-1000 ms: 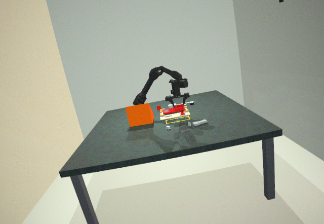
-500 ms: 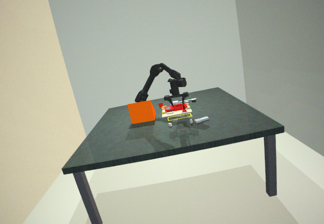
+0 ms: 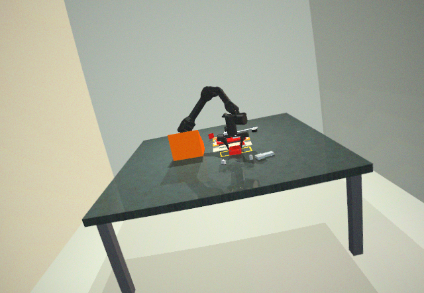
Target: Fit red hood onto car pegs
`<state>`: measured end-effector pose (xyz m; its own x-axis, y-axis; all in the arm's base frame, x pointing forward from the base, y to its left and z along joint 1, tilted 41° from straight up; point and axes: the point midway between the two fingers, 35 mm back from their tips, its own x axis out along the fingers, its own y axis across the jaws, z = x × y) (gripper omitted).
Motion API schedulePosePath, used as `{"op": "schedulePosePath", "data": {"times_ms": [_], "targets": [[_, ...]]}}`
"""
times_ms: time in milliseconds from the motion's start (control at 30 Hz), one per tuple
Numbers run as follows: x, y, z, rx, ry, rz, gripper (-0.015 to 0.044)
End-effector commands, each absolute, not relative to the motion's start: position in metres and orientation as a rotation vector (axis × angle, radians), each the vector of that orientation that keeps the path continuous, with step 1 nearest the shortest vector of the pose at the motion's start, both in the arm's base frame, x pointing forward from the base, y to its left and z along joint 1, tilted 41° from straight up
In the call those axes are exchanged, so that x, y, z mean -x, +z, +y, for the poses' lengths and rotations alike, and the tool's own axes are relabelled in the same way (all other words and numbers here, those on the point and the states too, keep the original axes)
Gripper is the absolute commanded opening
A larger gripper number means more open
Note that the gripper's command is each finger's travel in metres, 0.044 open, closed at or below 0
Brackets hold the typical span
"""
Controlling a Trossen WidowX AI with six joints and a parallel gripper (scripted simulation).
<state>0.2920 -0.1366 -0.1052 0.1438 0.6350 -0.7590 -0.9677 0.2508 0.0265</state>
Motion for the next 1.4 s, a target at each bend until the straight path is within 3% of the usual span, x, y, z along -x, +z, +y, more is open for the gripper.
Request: {"op": "schedulePosePath", "data": {"times_ms": [0, 433, 833, 1367], "targets": [[-0.292, -0.105, -0.137, 0.546, 1.242, 0.748, 0.0105], [-0.292, -0.105, -0.137, 0.546, 1.242, 0.748, 0.044], [-0.28, -0.046, -0.188, 0.548, 1.23, 0.745, 0.044], [-0.282, -0.05, -0.187, 0.528, 1.204, 0.774, 0.044]]}}
